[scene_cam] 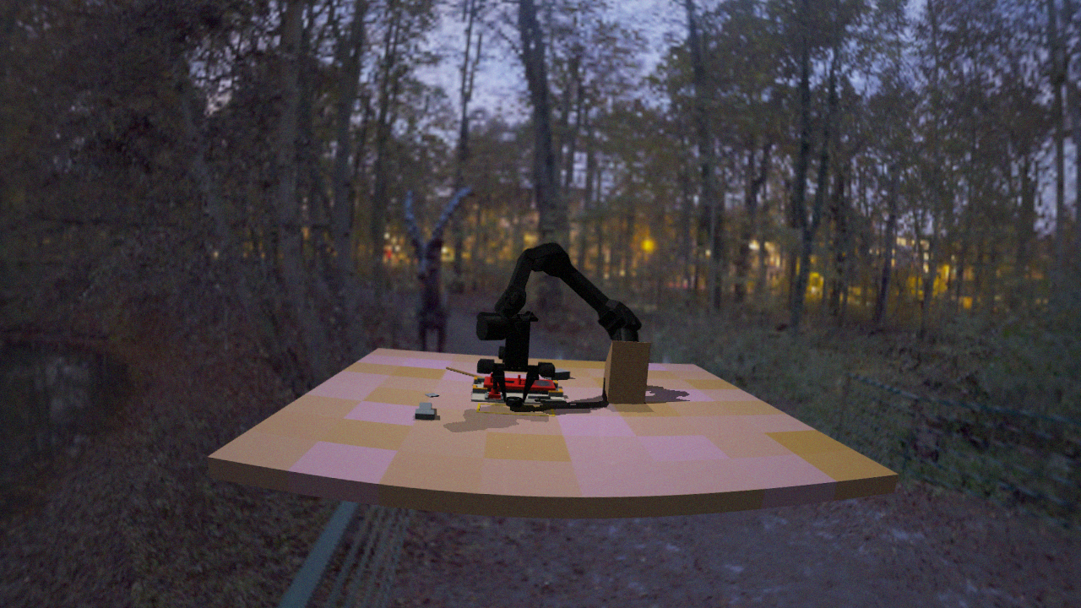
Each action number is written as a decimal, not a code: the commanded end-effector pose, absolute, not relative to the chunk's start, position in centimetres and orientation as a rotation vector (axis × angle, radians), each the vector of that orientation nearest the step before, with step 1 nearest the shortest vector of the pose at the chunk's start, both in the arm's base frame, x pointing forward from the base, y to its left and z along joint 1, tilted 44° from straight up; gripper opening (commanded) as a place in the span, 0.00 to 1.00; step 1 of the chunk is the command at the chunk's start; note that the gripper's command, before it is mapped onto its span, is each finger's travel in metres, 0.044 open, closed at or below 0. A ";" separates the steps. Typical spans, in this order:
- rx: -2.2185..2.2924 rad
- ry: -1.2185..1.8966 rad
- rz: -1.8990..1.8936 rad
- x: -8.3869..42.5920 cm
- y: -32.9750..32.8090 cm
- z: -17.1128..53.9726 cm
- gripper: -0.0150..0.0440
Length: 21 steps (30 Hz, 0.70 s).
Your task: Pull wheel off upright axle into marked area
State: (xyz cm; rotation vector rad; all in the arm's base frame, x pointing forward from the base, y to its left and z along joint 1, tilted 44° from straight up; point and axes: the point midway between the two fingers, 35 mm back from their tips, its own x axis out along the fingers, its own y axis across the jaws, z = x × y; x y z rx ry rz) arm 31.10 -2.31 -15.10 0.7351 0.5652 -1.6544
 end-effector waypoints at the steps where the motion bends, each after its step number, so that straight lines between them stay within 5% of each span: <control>1: 0.718 0.567 -1.655 30.5 -3.3 -16.1 0.25; 3: 0.718 0.567 -1.655 30.5 -3.3 -16.1 0.25; 14: 0.727 0.568 -1.664 30.6 -3.1 -15.8 0.74; 21: 0.723 0.569 -1.656 31.3 0.1 -12.6 0.76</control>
